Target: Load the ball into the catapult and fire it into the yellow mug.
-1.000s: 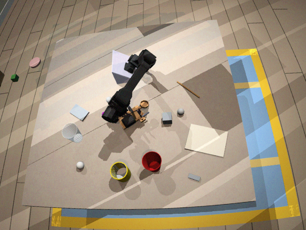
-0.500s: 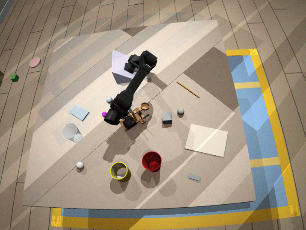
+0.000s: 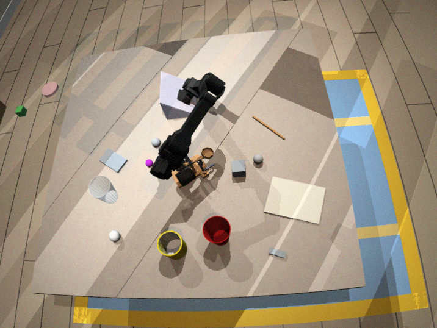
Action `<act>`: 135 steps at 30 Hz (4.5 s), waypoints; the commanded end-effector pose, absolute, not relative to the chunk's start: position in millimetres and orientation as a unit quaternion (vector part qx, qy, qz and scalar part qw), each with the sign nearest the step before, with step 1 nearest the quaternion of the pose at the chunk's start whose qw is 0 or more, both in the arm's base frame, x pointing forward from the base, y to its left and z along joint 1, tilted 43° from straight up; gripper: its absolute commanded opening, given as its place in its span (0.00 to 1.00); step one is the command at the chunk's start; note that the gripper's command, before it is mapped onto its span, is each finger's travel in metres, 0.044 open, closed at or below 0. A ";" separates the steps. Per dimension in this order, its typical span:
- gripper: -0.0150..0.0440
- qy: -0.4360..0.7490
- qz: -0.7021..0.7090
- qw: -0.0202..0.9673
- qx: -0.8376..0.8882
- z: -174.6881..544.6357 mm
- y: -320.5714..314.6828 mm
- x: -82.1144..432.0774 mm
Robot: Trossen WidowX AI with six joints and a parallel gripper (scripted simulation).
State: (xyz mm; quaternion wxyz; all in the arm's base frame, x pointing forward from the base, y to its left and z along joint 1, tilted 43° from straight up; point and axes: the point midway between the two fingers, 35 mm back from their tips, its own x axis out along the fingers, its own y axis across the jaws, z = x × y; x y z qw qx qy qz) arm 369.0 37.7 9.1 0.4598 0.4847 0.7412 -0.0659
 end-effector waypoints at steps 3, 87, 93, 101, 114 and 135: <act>0.52 0.741 -0.065 0.461 0.484 9.7 37.4 369.5; 0.50 0.738 -0.064 0.462 0.486 8.4 37.6 368.7; 0.40 0.738 -0.064 0.463 0.486 10.3 35.7 369.2; 0.25 0.739 -0.064 0.464 0.484 44.8 4.2 373.3; 0.25 0.736 0.091 0.553 0.379 44.3 6.2 375.0; 0.25 0.696 0.254 0.624 0.247 54.8 22.3 385.3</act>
